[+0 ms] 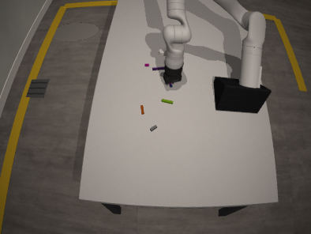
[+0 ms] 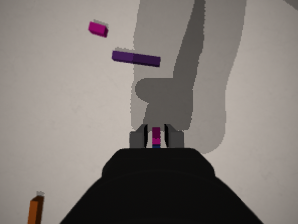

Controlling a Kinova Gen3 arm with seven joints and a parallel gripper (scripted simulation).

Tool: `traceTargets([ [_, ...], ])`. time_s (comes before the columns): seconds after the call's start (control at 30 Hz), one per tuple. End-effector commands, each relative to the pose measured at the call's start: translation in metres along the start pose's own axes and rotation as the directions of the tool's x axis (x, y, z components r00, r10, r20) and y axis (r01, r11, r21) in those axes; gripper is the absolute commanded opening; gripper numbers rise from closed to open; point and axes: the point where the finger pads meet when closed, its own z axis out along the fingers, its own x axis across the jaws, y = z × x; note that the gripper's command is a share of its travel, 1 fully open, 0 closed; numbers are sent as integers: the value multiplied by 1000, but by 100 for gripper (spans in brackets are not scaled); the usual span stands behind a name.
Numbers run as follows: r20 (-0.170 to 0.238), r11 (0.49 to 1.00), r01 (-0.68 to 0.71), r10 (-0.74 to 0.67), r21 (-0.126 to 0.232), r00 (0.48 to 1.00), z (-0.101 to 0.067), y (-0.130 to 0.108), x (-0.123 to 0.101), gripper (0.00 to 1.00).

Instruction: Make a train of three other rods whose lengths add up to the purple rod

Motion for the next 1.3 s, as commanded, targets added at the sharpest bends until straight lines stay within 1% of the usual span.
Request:
traceTargets([
  [0.0,2,1000,0,0,0,1000,-1,0,-1,54],
  [0.17,2,1000,0,0,0,1000,-2,0,-1,54],
  [0.27,2,1000,0,0,0,1000,-8,0,-1,54],
  [0.4,2,1000,0,0,0,1000,-23,0,-1,54],
  [0.67,2,1000,0,0,0,1000,-65,0,0,54],
  [0.73,2,1000,0,0,0,1000,-65,0,0,54],
  [0.83,2,1000,0,0,0,1000,-79,0,0,54],
  [0.93,2,1000,0,0,0,1000,-87,0,0,54],
  [1.1,2,1000,0,0,0,1000,-91,0,0,54],
  [1.13,2,1000,0,0,0,1000,-91,0,0,100],
  [1.27,2,1000,0,0,0,1000,-91,0,0,100],
])
